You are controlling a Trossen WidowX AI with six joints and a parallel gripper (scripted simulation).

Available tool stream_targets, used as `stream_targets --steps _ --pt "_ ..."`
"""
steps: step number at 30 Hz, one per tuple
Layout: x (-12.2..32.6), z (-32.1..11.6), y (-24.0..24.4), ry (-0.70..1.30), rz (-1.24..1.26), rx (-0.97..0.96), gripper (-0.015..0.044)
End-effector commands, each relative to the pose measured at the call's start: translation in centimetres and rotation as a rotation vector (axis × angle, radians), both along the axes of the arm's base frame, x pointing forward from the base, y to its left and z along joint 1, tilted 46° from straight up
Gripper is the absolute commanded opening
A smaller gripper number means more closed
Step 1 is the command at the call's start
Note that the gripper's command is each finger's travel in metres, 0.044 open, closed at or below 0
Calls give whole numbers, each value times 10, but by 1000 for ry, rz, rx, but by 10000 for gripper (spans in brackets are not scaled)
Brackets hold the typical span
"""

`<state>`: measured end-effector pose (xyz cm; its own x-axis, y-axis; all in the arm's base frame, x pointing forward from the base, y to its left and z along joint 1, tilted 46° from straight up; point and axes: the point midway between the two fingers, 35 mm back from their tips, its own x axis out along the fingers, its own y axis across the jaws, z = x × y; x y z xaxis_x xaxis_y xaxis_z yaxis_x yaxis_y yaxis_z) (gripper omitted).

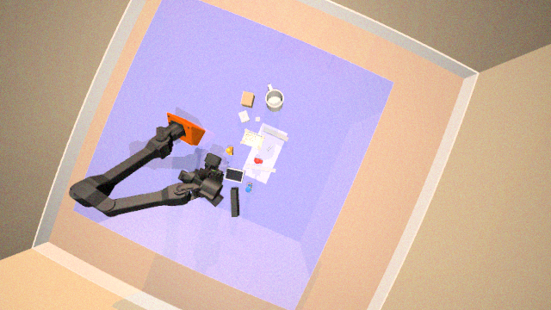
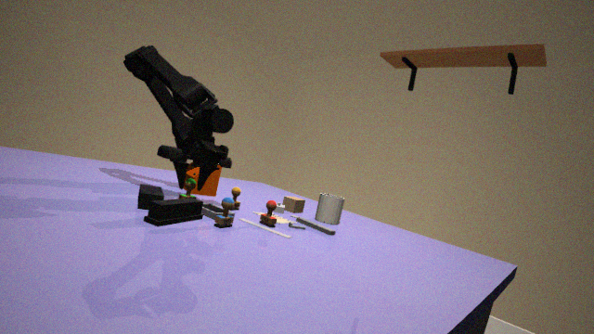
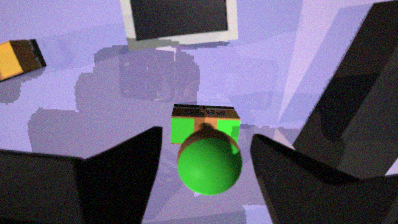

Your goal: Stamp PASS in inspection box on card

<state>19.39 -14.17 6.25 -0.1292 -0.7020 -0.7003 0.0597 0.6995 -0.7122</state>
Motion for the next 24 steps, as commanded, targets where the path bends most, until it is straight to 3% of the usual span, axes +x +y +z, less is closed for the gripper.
stream_targets --steps 1,10,24 --pt "-3 -5 -4 10 2 -3 228" --pt "-6 -11 -11 11 1 -7 228" --pt "-4 -9 -10 3 -2 -5 135"
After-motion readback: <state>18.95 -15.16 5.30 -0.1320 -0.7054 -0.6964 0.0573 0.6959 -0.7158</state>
